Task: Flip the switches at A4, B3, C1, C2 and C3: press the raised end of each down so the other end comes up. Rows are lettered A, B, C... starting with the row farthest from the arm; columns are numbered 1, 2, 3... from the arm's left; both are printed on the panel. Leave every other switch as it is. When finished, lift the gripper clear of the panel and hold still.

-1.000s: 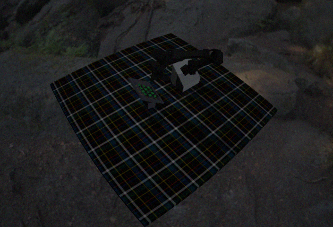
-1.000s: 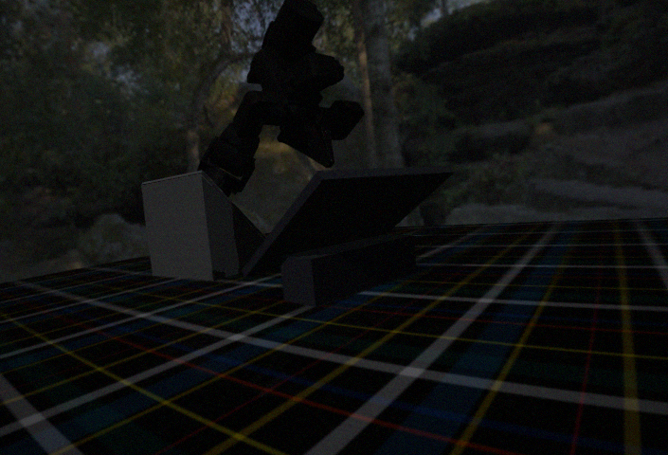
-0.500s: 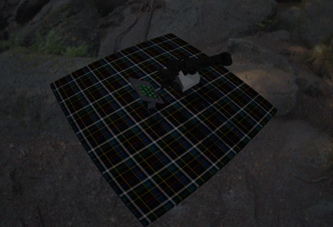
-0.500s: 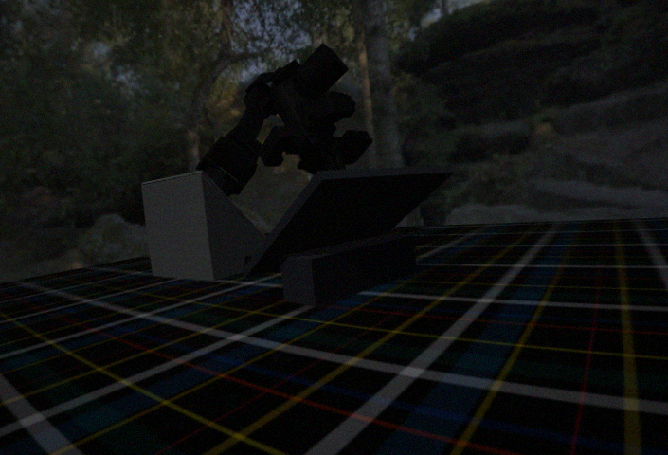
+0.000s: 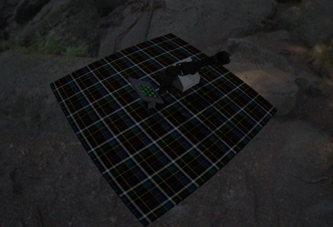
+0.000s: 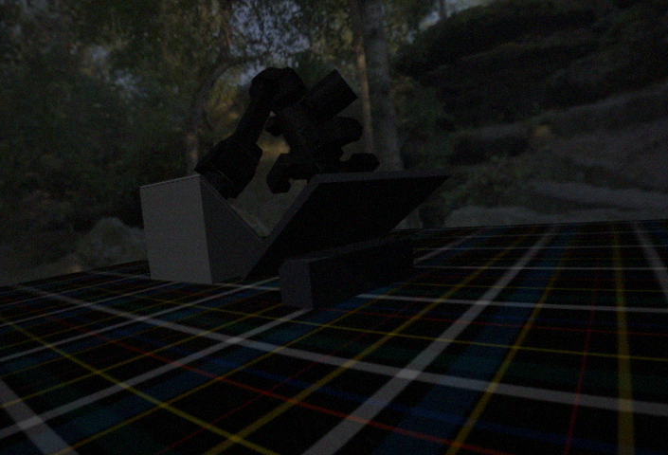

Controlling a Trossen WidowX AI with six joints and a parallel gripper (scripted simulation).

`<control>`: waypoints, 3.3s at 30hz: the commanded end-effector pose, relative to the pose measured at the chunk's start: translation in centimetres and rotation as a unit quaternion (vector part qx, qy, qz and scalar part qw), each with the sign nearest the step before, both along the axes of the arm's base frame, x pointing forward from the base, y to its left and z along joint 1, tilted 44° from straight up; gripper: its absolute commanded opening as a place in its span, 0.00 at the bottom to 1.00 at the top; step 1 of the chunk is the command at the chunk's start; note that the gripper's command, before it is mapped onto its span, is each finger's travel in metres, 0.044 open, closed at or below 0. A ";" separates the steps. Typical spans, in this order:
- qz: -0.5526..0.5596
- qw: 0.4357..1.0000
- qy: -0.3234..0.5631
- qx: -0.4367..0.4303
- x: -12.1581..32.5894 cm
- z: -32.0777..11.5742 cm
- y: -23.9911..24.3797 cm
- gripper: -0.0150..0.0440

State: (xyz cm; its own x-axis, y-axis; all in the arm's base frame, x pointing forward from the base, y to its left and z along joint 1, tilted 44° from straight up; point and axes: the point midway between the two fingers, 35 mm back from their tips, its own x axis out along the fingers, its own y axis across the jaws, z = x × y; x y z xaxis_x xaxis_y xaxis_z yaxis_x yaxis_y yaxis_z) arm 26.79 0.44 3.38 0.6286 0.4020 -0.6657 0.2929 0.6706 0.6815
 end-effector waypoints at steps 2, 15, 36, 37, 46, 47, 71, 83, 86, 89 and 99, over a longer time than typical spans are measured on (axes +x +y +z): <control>-0.002 1.000 0.006 0.001 0.1 -0.7 0.2 0.25; -0.002 1.000 0.006 0.001 0.6 -1.3 0.6 0.25; -0.002 1.000 0.006 0.001 0.7 -1.3 0.7 0.25; -0.002 1.000 0.006 0.001 0.7 -1.4 0.7 0.25; -0.002 1.000 0.005 0.001 0.8 -1.4 0.7 0.25; -0.002 1.000 0.005 0.001 0.8 -1.4 0.7 0.25; -0.002 1.000 0.005 0.001 1.0 -1.7 0.9 0.25; 0.007 1.000 0.016 0.004 -2.9 2.8 -2.0 0.25; 0.007 1.000 0.016 0.004 -3.0 2.3 -2.5 0.25; 0.007 1.000 0.016 0.003 -3.7 0.8 -3.9 0.25; -0.002 1.000 0.006 0.000 -1.7 -1.7 -2.5 0.25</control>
State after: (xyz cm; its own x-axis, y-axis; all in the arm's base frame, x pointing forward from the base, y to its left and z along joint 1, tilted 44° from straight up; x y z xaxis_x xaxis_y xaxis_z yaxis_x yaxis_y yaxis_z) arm 25.05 -2.42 2.46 0.6231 0.4025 -0.6706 0.2920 0.6757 0.6769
